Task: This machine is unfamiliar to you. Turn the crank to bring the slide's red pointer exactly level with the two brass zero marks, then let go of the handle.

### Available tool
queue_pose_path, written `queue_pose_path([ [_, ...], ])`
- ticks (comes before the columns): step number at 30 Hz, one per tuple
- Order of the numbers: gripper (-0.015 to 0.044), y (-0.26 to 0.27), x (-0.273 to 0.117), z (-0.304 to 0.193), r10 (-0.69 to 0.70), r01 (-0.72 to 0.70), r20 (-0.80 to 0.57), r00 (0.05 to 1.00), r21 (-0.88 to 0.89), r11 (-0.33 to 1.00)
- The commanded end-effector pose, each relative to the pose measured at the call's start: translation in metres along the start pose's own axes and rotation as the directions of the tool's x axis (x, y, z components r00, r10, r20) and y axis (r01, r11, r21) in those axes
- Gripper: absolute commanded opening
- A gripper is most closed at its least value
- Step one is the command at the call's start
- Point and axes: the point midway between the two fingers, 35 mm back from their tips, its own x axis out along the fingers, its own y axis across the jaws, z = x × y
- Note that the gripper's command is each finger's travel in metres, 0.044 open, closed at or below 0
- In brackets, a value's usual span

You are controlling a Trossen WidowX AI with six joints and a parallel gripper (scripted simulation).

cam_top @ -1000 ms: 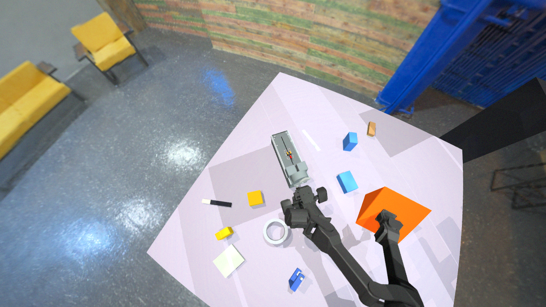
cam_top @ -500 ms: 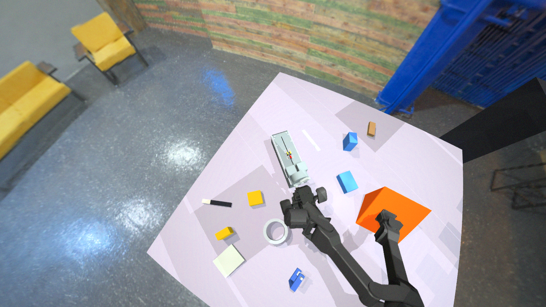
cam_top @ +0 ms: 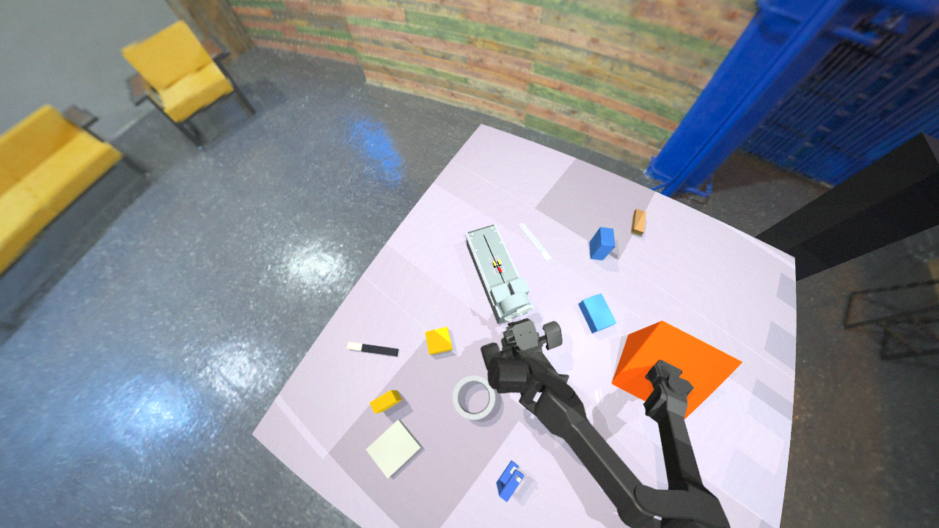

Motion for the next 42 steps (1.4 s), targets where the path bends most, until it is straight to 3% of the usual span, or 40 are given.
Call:
queue_pose_path([
  [1,0.0,0.0048,-0.0061,0.0054,0.017,-0.017,0.015,1.0,-0.001,1.0],
  [42,0.0,0.0052,-0.0131,0.0121,0.017,-0.017,0.015,1.0,-0.001,1.0],
])
